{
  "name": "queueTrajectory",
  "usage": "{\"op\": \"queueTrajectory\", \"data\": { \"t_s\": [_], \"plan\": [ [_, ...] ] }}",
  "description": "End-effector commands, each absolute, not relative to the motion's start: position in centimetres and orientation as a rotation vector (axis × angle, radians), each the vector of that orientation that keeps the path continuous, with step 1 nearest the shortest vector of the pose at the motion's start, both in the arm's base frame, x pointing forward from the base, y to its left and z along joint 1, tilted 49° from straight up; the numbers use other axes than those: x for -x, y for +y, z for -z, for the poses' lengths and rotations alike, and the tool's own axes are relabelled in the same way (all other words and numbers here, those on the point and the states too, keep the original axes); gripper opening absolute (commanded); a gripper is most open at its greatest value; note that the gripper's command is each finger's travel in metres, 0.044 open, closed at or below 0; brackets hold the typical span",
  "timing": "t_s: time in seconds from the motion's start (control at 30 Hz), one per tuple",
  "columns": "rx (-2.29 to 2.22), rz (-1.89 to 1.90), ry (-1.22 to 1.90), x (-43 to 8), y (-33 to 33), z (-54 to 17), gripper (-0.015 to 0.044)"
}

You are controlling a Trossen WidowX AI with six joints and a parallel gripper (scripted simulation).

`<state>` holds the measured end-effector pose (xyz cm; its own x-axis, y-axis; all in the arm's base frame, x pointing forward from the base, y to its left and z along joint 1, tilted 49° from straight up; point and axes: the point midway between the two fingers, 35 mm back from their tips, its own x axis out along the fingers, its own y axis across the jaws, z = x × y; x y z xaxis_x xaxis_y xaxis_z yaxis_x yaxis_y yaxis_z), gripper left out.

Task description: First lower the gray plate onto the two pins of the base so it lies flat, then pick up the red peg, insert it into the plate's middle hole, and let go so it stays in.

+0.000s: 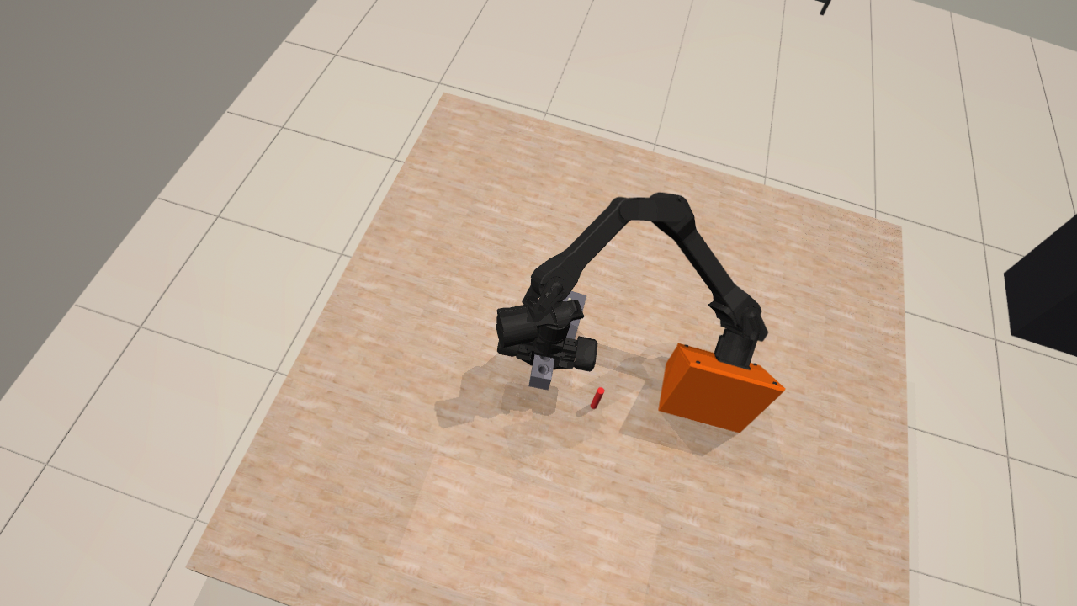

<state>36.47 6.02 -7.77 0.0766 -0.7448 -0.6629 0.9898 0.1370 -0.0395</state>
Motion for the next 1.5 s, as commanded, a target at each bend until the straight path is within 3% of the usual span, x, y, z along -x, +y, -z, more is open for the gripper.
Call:
{"op": "queueTrajectory", "data": {
  "t_s": [0.0, 0.77, 1.47],
  "plan": [
    [-0.498, 1.383, 0.624, -36.4, 7.2, 6.9, 0.0000],
    [-0.495, 1.388, 0.619, -35.4, 12.0, 2.6, 0.0000],
    [-0.532, 1.391, 0.614, -36.7, 6.3, 0.1, 0.0000]
  ]
}}
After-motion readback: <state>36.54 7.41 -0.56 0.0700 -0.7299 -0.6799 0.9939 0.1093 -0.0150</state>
